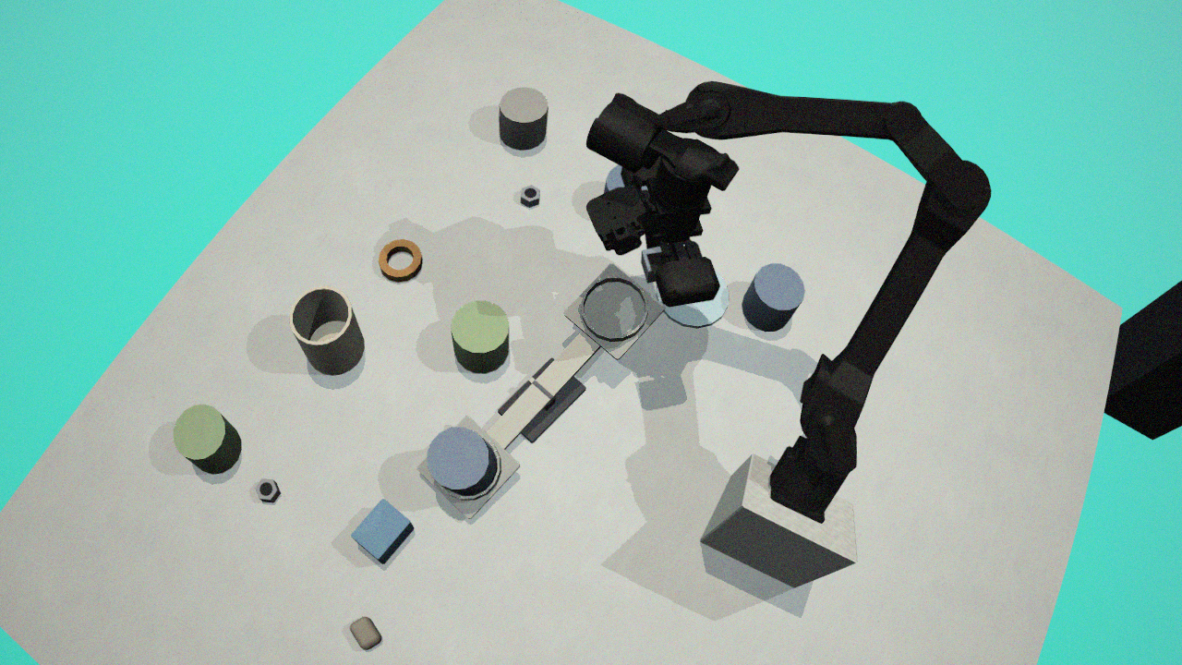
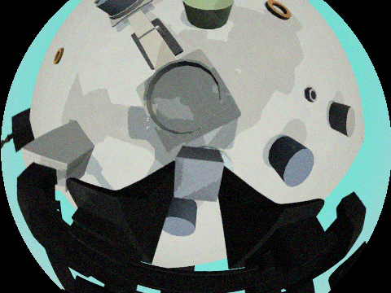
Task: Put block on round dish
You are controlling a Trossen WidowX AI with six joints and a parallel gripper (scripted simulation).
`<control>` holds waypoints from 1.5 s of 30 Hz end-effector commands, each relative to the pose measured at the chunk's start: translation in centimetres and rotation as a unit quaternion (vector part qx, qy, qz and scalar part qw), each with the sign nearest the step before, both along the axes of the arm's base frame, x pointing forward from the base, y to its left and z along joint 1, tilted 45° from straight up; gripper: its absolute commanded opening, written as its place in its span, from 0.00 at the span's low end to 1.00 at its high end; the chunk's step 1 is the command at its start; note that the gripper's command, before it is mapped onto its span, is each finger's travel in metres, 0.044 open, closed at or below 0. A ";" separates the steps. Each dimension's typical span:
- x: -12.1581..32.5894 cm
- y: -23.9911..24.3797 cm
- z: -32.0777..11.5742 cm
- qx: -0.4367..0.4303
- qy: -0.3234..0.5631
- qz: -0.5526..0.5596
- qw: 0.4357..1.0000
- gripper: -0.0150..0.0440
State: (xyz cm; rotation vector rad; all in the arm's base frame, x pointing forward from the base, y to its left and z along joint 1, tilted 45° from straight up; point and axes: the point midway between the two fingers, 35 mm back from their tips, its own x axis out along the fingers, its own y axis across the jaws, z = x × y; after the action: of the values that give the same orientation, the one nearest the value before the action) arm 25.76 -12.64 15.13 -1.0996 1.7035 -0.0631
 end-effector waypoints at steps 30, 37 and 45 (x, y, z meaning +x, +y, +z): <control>-5.3 -10.1 -1.6 -0.022 -0.003 0.001 1.000 0.25; -5.3 -10.7 -2.1 -0.023 -0.002 0.001 1.000 0.25; -5.3 -11.4 -2.9 -0.023 -0.002 0.001 1.000 0.25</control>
State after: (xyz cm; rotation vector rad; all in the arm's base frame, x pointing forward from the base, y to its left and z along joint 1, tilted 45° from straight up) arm 20.53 -23.80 12.93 -1.1365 1.6957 -0.1176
